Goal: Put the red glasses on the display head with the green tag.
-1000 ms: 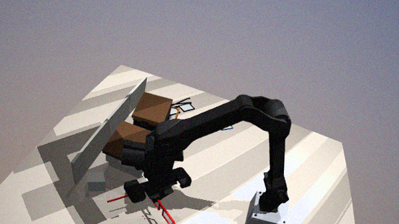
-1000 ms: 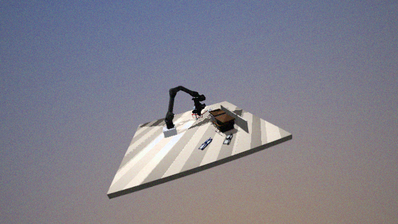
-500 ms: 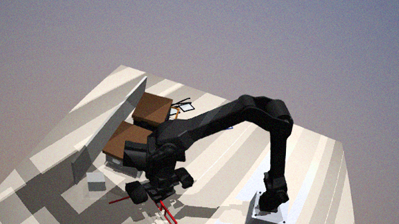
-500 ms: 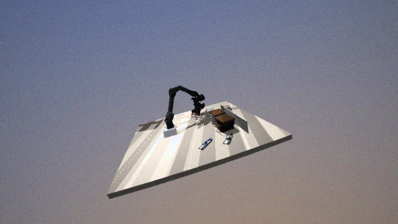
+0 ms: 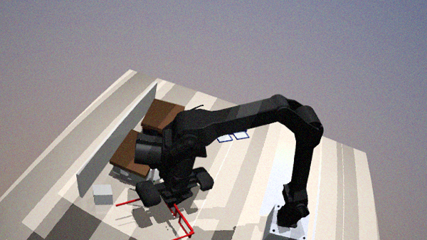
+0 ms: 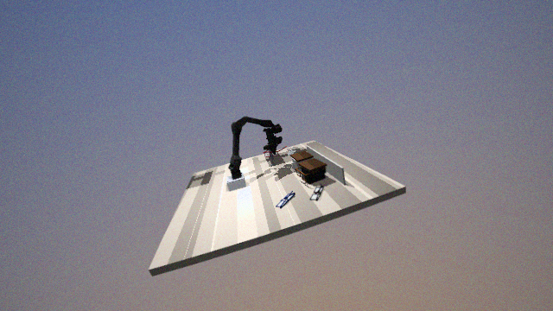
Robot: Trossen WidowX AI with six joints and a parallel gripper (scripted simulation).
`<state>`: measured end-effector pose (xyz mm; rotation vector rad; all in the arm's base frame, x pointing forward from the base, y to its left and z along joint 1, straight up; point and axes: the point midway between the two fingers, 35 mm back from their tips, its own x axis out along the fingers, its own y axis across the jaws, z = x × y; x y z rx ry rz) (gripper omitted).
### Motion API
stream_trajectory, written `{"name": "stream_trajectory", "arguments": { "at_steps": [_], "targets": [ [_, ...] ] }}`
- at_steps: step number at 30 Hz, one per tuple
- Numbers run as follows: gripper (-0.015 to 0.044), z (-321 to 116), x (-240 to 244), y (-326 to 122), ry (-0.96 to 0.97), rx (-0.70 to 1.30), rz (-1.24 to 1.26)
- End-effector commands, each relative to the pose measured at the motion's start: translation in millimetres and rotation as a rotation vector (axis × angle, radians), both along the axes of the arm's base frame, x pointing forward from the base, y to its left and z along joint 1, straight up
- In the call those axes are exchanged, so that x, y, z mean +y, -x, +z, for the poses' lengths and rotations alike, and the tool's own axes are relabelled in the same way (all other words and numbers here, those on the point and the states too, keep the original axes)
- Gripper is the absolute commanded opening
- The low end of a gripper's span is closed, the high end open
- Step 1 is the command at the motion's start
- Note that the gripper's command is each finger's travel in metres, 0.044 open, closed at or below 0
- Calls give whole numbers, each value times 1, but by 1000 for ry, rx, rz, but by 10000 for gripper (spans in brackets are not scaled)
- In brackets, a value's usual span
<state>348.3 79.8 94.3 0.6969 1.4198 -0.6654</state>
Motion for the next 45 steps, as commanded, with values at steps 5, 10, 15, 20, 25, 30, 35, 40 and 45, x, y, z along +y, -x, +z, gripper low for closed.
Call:
{"name": "stream_trajectory", "arguments": {
  "at_steps": [5, 10, 15, 20, 25, 30, 35, 40, 45],
  "targets": [
    [0, 10, 16, 21, 74, -39, -127],
    [0, 17, 25, 35, 118, -92, -228],
    [0, 24, 34, 50, 150, -157, -329],
    [0, 31, 40, 64, 167, -233, -429],
    [0, 38, 46, 78, 167, -315, -529],
    [0, 45, 50, 91, 151, -403, -627],
    [0, 52, 53, 104, 115, -493, -724],
    [0, 59, 55, 116, 60, -581, -819],
    [0, 65, 57, 128, -14, -665, -912]
  ]
}}
